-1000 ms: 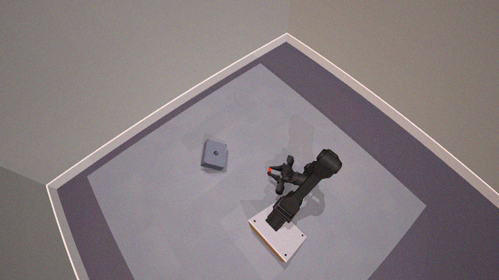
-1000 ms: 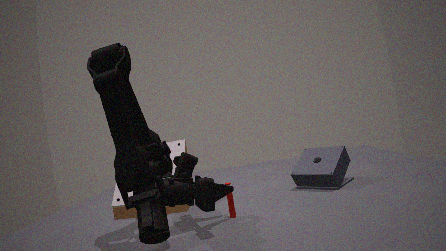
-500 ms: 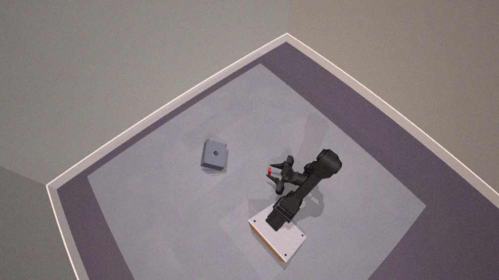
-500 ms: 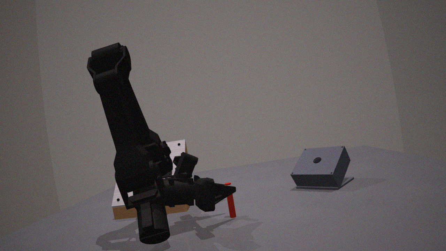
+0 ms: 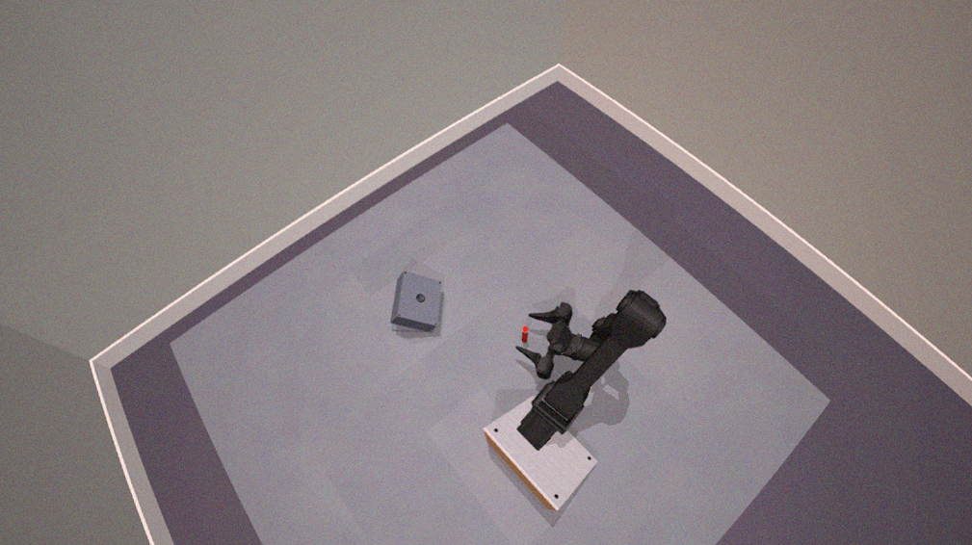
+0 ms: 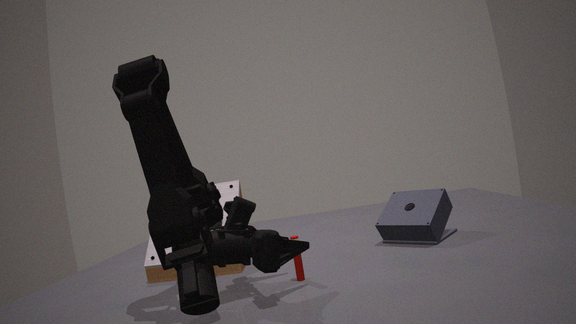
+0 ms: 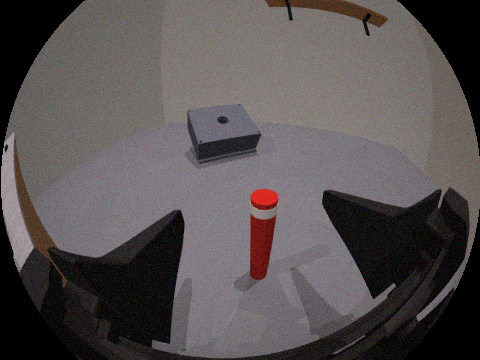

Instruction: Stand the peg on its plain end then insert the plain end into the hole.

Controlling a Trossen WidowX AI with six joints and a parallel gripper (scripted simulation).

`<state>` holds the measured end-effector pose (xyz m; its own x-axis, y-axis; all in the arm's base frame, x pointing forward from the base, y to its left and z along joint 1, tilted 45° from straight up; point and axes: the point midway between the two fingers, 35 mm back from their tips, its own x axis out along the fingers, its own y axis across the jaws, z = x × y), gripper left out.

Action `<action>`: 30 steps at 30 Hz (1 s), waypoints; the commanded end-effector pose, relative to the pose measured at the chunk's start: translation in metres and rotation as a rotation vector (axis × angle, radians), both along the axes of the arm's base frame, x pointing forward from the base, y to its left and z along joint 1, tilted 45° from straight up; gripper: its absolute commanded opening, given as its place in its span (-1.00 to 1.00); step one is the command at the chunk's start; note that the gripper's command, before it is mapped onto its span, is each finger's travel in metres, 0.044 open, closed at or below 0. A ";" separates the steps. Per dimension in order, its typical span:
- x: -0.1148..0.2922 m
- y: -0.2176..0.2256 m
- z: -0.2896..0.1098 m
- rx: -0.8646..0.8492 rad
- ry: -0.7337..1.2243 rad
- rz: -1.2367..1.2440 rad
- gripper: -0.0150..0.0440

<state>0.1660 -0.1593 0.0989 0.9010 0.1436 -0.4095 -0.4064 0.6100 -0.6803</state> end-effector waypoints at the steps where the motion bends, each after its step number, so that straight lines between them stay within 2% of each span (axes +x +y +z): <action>1: 0.003 0.005 0.012 -0.002 0.007 0.002 1.00; 9: 0.013 0.053 0.072 -0.008 0.021 0.005 1.00; 16: 0.005 0.109 0.110 -0.003 -0.001 0.000 1.00; 24: 0.003 0.114 0.112 0.001 0.000 -0.002 1.00; 30: 0.004 0.111 0.096 0.089 0.152 -0.044 1.00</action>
